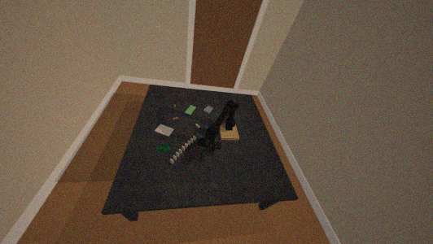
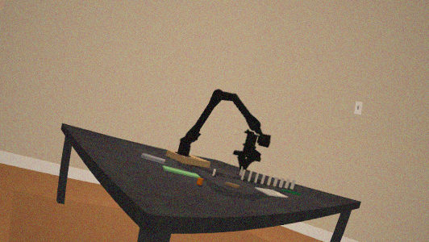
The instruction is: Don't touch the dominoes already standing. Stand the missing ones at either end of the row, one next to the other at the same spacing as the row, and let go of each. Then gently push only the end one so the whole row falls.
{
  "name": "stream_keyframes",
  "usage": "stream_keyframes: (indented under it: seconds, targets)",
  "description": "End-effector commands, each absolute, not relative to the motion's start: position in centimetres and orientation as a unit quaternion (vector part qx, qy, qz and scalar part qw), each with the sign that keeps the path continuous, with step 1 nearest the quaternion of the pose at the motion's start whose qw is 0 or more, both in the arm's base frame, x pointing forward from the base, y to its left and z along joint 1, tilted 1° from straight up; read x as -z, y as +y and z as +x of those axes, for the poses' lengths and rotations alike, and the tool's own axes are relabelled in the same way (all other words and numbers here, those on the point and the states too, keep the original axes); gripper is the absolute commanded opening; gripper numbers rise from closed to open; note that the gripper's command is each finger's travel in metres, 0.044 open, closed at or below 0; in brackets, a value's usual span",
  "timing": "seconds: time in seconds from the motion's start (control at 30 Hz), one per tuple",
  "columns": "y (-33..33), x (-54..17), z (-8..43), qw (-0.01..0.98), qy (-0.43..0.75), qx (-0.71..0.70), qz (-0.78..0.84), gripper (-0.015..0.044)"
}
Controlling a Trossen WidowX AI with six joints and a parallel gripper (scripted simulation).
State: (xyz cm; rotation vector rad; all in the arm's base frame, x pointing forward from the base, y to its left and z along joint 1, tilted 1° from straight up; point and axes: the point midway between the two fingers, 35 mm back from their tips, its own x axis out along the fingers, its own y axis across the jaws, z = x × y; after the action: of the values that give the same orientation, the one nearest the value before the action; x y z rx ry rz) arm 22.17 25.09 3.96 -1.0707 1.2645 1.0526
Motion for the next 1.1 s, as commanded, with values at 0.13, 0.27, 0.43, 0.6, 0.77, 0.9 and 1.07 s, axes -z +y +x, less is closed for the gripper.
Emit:
stream_keyframes:
  seconds: [0.13,0.27,0.43,0.6,0.77,0.9,1.07]
  targets:
    - [25.5,-13.4,22.4,0.559,0.531,-0.447,-0.453,0.0107]
    - [24.9,-17.2,21.8,0.560,0.532,-0.446,-0.453,0.0107]
    - [24.9,-17.2,21.8,0.560,0.532,-0.446,-0.453,0.0107]
    - [21.1,-17.2,25.5,0.595,0.567,-0.400,-0.406,0.0107]
    - [14.5,-17.3,29.5,0.639,0.611,-0.328,-0.334,0.0107]
    - [11.0,-17.3,30.9,0.657,0.629,-0.291,-0.297,0.0107]
    - [11.1,-16.6,31.1,0.657,0.629,-0.291,-0.297,0.0107]
